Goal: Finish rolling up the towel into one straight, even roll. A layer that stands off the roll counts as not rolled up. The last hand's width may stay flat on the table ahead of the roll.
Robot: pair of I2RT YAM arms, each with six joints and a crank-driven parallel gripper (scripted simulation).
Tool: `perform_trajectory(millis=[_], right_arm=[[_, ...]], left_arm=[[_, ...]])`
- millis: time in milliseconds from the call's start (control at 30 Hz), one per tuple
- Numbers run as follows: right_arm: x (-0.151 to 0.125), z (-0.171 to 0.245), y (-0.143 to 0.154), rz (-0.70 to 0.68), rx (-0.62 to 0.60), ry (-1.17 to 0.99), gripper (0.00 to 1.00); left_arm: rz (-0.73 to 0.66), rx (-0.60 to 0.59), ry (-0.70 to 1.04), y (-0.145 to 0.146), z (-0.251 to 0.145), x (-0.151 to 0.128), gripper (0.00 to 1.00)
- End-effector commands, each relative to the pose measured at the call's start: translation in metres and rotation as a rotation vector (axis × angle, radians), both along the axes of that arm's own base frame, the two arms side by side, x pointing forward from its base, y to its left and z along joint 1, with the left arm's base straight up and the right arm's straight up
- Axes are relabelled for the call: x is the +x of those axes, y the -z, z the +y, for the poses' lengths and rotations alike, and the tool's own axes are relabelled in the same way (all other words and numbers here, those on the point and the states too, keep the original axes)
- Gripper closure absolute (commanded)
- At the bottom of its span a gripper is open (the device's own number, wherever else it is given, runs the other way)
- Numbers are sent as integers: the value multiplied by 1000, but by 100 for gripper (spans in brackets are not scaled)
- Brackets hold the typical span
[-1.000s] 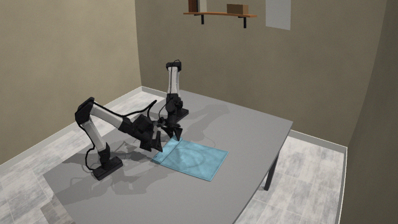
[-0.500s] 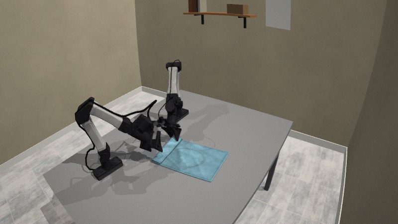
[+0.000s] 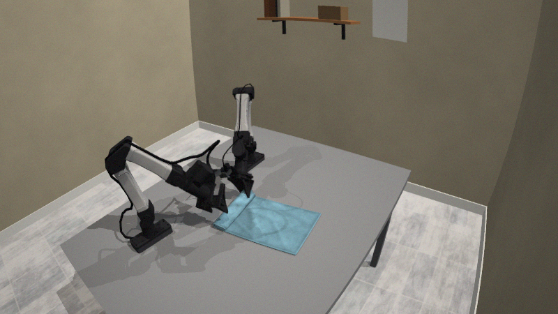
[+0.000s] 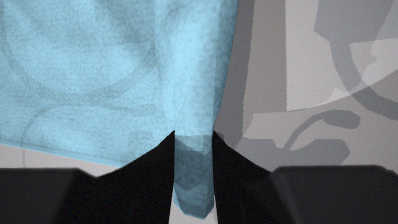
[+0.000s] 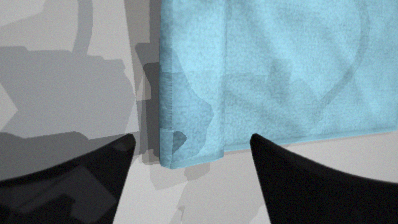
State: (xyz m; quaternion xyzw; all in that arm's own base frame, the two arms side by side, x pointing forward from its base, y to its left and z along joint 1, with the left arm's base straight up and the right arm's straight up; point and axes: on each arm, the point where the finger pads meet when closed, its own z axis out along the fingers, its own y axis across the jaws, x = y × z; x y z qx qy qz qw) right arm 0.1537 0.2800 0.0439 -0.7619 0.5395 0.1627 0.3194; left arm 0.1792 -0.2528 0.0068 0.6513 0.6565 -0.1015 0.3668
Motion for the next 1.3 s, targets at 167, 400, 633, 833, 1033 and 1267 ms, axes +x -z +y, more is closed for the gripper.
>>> perform_trajectory(millis=[167, 400, 633, 833, 1033, 1267], right_arm=[[7, 11, -9, -27, 30, -3, 2], [7, 11, -9, -27, 30, -3, 2], [8, 10, -10, -27, 30, -2, 2], [9, 10, -10, -27, 30, -1, 2], [11, 9, -11, -27, 30, 1, 2], [13, 8, -11, -27, 30, 2, 2]], left_arm=[[4, 13, 5, 5, 2, -2, 75], [6, 13, 5, 5, 2, -2, 77], [71, 5, 6, 4, 2, -2, 77], [147, -5, 6, 3, 2, -2, 77], [296, -24, 7, 2, 2, -2, 77], [443, -42, 8, 0, 2, -2, 77]])
